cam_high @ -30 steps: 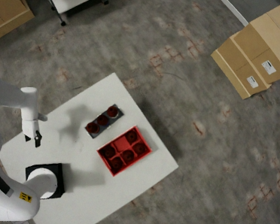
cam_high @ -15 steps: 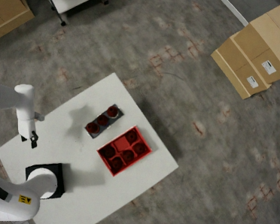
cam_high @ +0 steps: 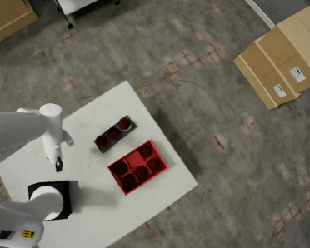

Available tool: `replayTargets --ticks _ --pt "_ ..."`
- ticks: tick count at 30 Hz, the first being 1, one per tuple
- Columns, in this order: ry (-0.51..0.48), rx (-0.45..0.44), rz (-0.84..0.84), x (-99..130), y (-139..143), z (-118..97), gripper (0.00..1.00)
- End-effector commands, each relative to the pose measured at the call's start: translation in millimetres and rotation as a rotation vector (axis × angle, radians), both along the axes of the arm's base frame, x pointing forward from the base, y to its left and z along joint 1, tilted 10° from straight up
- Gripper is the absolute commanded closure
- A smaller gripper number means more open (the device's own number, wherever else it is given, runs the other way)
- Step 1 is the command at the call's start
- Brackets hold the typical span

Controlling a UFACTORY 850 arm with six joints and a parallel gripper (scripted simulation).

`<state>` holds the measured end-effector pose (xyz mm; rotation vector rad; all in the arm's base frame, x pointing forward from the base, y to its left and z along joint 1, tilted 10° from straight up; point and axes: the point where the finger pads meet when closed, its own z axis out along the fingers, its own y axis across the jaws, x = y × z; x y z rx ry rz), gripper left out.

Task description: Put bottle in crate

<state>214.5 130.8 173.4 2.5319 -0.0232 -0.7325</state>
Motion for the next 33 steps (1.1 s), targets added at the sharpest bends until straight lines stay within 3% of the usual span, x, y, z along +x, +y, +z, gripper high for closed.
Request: replayTargets --ticks 1,9,11,13,25,28,30,33 --pt "-0.133 0.037 -0.101 48.6 -44.5 7.6 0.0" --pt "-0.301 0.081 -0.241 105.8 -98.2 14.8 0.0" --pt "-0.301 0.081 -0.241 105.8 -98.2 14.8 0.0" --pt "-0.381 0.1 -0.307 132.3 -124.4 18.5 0.0" --pt "-0.631 0.158 -0.514 213.6 -206.0 30.5 0.0" --pt "-0.632 0.159 -0.515 214.0 -206.5 30.6 0.0" --pt "-0.729 0.182 -0.595 245.8 -237.7 35.0 0.0" --pt "-0.764 0.19 -0.624 257.2 -249.2 36.7 0.0"
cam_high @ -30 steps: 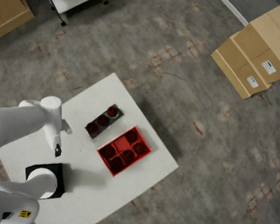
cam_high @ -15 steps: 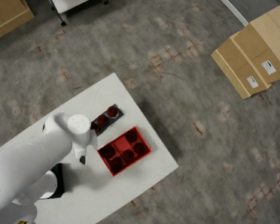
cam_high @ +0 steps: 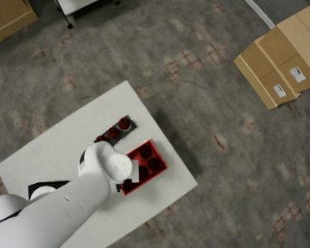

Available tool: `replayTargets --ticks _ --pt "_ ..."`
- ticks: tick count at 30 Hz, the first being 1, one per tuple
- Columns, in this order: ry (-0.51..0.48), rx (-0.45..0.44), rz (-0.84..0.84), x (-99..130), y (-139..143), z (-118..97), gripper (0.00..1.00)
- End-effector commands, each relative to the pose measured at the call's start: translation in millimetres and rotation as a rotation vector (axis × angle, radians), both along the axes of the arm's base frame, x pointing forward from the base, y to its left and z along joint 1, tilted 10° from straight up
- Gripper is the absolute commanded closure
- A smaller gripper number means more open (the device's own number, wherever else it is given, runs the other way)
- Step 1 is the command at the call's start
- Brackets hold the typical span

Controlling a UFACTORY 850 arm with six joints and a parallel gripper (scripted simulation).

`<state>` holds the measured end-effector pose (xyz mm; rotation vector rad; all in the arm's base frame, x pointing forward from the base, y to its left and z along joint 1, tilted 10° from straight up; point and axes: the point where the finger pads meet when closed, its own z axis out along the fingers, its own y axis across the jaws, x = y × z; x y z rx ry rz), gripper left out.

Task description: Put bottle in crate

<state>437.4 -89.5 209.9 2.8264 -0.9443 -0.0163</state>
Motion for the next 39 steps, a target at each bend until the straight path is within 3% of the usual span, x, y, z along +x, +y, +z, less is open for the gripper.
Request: replayTargets --ticks 1,7,17,18,39 --pt "-0.133 0.041 -0.107 48.1 -43.3 2.5 0.0" --pt "-0.237 0.065 -0.193 82.1 -77.5 7.6 0.0" --pt "-0.241 0.066 -0.197 83.5 -79.1 7.9 0.0" --pt "-0.241 0.066 -0.197 83.5 -79.1 7.9 1.0" --pt "-0.241 0.066 -0.197 83.5 -79.1 7.9 1.0"
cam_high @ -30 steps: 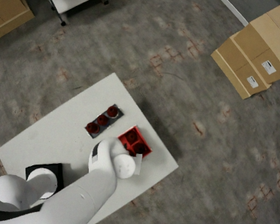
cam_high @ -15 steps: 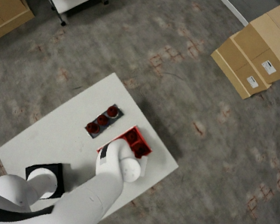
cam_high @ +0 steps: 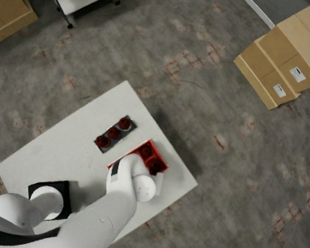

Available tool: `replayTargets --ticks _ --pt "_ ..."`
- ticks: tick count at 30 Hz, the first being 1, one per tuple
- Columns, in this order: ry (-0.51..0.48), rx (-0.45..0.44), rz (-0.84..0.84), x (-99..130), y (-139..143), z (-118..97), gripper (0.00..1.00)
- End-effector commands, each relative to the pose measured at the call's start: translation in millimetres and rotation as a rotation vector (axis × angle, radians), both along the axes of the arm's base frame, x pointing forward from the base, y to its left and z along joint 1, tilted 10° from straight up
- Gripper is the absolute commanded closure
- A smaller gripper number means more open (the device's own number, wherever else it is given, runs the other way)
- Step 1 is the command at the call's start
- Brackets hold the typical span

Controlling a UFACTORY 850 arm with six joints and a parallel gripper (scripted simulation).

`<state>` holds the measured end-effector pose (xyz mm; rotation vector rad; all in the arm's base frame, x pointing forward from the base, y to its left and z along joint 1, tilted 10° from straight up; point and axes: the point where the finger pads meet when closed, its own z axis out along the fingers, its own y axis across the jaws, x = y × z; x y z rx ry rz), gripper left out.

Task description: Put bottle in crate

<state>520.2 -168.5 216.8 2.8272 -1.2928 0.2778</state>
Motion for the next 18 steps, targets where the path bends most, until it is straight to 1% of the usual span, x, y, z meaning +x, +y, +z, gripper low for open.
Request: replayTargets --ticks 1,13,14,15,16,17,18 --pt "-0.002 -0.001 0.0 0.7 -0.2 0.9 1.0" --pt "-0.002 -0.001 0.0 0.9 0.6 0.8 1.0" --pt "-0.001 0.0 0.002 2.2 5.2 0.4 1.0" --pt "0.0 0.0 0.007 5.0 16.1 -0.7 1.0" --pt "0.003 0.0 0.014 9.1 34.2 -2.4 1.0" --pt "0.005 -0.001 0.024 13.8 59.2 -4.8 1.0" --pt "0.008 -0.002 0.036 15.0 74.2 -6.2 1.0"
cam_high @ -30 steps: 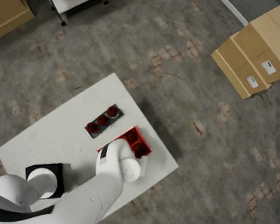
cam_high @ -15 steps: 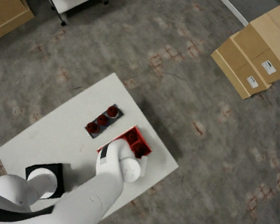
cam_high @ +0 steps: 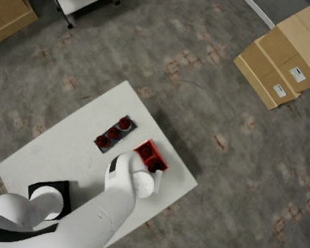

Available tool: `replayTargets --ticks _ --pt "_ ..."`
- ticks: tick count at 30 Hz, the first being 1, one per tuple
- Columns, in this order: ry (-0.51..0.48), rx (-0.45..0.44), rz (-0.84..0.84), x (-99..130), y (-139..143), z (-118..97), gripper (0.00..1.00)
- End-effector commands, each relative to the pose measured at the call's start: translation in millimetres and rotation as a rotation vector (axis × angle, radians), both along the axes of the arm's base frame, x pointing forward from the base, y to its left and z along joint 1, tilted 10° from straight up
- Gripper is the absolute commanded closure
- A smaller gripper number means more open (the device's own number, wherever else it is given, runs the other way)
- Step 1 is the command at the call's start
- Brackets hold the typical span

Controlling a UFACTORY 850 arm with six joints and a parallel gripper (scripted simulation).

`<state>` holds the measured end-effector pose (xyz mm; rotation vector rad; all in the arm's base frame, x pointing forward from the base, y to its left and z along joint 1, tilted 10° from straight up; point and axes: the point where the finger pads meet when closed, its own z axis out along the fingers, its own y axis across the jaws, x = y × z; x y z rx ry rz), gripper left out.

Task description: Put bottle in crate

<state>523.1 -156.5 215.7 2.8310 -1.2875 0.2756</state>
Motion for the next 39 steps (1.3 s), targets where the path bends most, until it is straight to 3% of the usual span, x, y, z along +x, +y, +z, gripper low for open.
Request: replayTargets --ticks 1,4,6,7,11,12,20,39 --pt "0.01 -0.005 0.045 11.0 68.9 -5.7 1.0" --pt "0.011 -0.013 0.085 8.1 101.2 -8.7 1.0" --pt "0.011 -0.013 0.085 8.1 101.2 -8.7 1.0" --pt "0.01 -0.016 0.095 7.3 134.4 -11.9 1.0" --pt "0.007 -0.019 0.109 3.7 172.4 -15.5 1.0" --pt "0.007 -0.019 0.109 3.2 183.6 -16.5 0.35" --pt "0.007 -0.019 0.109 1.6 270.0 -23.8 0.35" --pt "0.007 -0.019 0.109 1.6 271.7 -24.0 0.35"
